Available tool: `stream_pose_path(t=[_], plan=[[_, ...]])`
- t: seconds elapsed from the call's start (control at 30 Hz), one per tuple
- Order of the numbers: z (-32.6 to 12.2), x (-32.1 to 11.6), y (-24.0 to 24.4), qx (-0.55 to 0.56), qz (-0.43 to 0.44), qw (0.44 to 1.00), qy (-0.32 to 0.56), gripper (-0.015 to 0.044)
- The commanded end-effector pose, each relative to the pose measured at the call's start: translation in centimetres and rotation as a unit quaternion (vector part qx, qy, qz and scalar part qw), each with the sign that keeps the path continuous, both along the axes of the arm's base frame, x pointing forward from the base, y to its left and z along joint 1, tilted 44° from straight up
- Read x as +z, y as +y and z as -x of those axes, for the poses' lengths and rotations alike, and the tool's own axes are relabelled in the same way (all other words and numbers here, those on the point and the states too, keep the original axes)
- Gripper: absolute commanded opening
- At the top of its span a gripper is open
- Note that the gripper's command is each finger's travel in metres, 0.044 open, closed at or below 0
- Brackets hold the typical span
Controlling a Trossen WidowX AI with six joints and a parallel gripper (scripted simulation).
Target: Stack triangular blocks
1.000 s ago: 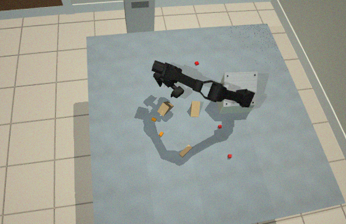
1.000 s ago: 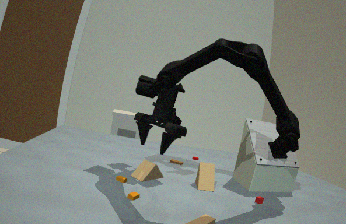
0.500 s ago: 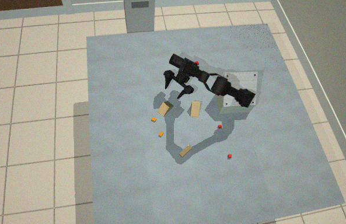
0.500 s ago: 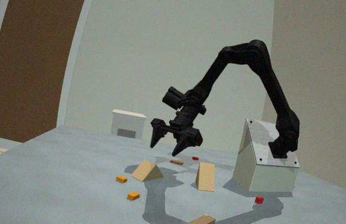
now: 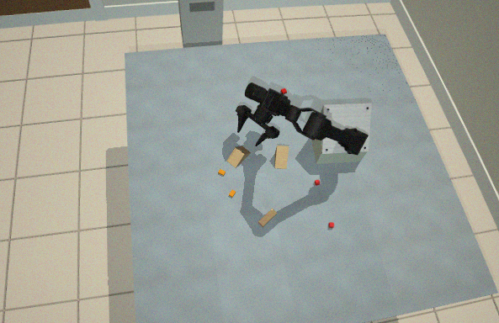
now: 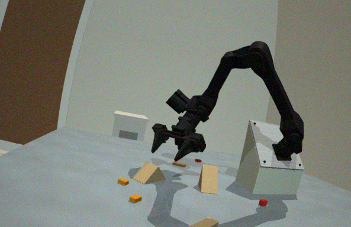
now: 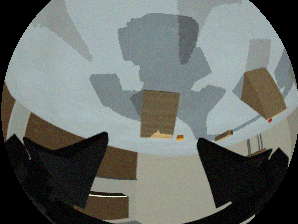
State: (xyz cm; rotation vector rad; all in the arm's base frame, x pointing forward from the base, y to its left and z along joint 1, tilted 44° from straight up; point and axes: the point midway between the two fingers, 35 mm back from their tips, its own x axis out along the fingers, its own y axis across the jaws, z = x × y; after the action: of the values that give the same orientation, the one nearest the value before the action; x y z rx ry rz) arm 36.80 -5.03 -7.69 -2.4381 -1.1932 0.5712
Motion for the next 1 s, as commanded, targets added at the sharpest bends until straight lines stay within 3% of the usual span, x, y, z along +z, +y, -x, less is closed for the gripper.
stream_pose_path(t=[0.0, 0.43, 0.93, 0.97], plan=[[-0.8, -0.8, 1.5, 0.003, 0.001, 1.000, 0.017, 0.0440], [-4.0, -0.6, 6.6, -0.001, -0.029, 0.998, 0.056, 0.0440], [-4.1, -0.5, 6.7, -0.001, -0.030, 0.998, 0.058, 0.0440], [-4.1, -0.5, 6.8, 0.003, -0.030, 0.998, 0.055, 0.0414]])
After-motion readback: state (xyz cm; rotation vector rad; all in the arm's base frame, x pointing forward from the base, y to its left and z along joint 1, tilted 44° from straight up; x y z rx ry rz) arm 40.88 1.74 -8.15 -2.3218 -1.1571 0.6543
